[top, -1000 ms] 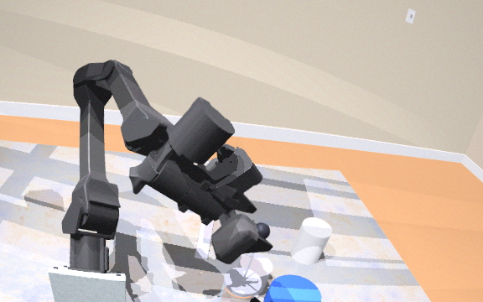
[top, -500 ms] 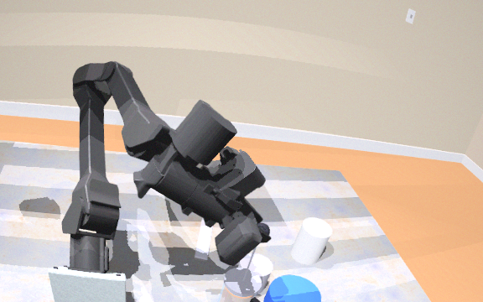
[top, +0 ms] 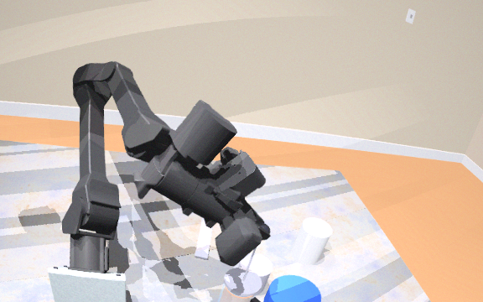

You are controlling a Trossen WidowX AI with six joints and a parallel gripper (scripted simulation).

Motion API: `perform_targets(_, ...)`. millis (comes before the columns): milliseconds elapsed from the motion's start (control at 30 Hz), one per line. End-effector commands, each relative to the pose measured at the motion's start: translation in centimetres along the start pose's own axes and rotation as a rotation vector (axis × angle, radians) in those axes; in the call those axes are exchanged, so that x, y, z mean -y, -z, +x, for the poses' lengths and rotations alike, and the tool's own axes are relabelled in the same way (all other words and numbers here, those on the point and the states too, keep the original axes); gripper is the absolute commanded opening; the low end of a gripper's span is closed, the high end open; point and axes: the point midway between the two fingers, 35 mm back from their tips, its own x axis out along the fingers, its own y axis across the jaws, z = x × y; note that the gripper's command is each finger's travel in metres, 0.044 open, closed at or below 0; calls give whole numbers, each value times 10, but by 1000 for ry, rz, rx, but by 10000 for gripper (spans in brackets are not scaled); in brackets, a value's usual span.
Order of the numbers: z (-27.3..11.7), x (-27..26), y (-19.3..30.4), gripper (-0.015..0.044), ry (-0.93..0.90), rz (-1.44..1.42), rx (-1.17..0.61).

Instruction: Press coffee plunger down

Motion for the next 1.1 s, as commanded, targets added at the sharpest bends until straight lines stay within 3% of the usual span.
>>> perform_targets(0, 4, 2, 4, 116, 3, 2, -5)
perform_targets(1067, 39, 16, 41, 116, 14, -3, -19)
